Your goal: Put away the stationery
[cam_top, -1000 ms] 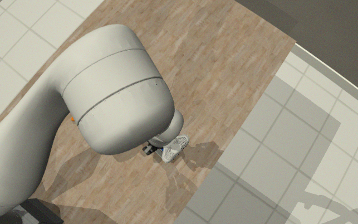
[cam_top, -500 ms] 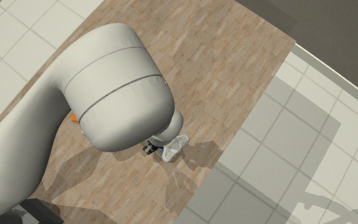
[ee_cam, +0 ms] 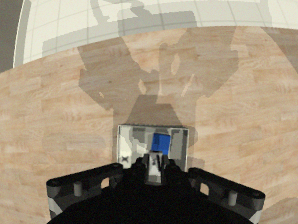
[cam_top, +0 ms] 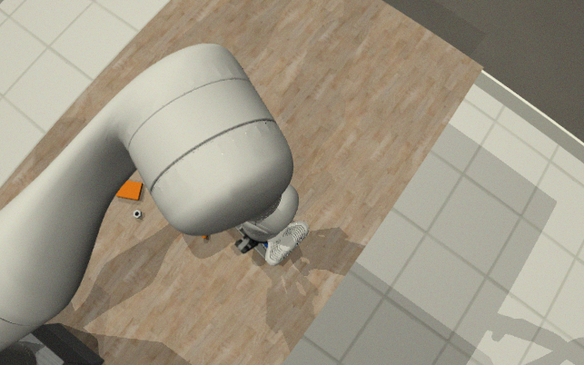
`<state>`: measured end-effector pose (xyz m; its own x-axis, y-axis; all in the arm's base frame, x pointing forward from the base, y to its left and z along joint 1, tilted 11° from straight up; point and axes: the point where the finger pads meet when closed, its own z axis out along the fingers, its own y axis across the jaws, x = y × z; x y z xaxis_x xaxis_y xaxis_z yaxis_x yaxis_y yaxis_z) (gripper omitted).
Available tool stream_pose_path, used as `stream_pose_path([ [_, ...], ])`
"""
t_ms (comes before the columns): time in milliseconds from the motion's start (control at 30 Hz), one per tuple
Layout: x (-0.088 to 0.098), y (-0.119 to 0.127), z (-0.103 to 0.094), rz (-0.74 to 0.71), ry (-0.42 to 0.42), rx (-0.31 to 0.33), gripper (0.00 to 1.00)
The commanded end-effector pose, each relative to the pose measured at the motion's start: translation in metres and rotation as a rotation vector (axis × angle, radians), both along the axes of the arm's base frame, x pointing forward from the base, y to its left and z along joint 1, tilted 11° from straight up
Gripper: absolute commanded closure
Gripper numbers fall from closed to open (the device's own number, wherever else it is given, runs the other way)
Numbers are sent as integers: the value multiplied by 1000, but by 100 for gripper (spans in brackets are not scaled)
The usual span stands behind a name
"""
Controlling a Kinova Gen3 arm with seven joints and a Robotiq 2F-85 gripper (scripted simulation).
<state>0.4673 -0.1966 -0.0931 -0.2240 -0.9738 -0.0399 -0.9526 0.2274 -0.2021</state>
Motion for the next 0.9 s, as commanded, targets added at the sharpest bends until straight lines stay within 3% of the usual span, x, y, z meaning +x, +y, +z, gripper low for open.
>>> stream_pose_path([
  [0,0,3,-8,4,6,3,90],
  [533,0,3,-11,4,6,3,90],
  [567,0,3,-11,4,6,3,70],
  [867,0,3,-11,4,6,3,70],
])
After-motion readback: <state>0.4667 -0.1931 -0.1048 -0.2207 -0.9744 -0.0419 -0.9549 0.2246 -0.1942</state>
